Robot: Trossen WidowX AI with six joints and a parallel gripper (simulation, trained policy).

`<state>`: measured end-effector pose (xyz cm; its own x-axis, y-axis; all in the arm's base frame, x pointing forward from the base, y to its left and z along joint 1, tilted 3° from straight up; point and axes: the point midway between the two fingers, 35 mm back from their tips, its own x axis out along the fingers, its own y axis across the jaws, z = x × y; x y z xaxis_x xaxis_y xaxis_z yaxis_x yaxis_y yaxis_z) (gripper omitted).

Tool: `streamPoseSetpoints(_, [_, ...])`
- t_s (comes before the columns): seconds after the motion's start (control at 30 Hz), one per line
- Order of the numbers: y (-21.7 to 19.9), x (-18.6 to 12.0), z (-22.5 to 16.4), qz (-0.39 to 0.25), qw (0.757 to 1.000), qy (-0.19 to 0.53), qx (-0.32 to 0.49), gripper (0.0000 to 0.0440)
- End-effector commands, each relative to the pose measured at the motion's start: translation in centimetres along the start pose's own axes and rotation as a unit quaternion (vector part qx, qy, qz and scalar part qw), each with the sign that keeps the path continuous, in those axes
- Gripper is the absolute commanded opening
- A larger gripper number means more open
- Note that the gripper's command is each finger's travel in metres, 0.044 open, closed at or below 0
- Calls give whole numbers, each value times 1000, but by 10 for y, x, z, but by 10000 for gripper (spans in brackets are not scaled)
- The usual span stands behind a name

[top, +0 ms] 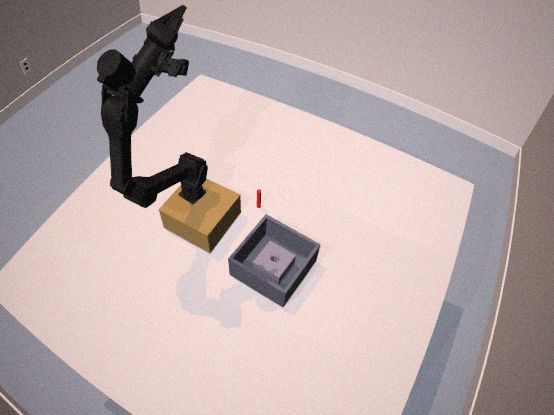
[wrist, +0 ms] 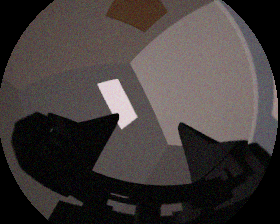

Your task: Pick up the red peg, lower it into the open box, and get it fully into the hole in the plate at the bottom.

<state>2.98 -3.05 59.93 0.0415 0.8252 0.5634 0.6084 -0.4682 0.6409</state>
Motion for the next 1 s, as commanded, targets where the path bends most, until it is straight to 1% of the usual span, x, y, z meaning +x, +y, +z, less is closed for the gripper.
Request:
streamPoseSetpoints(0.0, [-24,18,12,-22,998,-49,-38,440])
streamPoseSetpoints(0.23, [-65,47,44,-65,983,-141,-101,440])
streamPoseSetpoints(0.47, [-101,67,89,-114,953,-234,-154,440])
streamPoseSetpoints(0.73, [-134,75,151,-177,904,-336,-199,440])
streamPoseSetpoints(0.97, [-160,66,208,-245,849,-414,-218,440])
